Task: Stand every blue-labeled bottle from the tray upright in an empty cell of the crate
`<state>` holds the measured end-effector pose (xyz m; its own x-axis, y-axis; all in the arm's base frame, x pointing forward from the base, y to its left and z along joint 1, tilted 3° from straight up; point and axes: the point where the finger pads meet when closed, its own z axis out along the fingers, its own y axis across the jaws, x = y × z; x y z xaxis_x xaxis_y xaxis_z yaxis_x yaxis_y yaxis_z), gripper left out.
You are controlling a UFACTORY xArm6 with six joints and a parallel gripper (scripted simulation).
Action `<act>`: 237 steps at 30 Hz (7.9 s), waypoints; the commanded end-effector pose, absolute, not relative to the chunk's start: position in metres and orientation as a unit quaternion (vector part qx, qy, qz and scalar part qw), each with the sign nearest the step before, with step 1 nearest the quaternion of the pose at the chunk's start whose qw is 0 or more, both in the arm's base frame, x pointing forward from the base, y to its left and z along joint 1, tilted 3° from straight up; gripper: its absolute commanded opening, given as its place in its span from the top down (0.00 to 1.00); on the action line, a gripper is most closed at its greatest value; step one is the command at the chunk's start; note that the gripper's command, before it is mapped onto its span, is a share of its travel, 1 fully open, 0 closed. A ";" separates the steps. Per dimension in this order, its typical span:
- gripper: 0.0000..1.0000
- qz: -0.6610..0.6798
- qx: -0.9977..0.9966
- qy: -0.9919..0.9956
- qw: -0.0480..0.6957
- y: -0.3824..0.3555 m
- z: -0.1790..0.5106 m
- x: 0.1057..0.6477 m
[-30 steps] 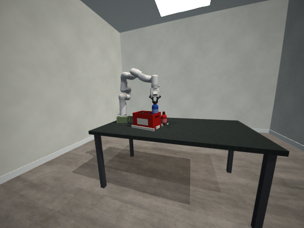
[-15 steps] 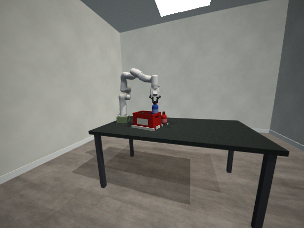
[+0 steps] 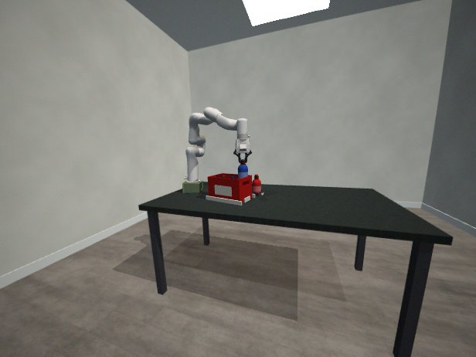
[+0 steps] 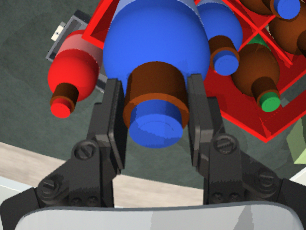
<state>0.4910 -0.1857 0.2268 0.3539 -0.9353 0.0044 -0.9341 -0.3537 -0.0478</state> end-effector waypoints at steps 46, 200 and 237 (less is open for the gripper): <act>1.00 -0.018 -0.823 0.568 0.019 -0.186 0.198 0.494; 1.00 -0.018 -0.823 0.568 0.019 -0.185 0.118 0.498; 1.00 -0.018 -0.823 0.568 0.019 -0.185 0.114 0.498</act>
<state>0.4969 -0.1845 0.1131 0.3539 -0.9353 0.0045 -0.9341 -0.3537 -0.0478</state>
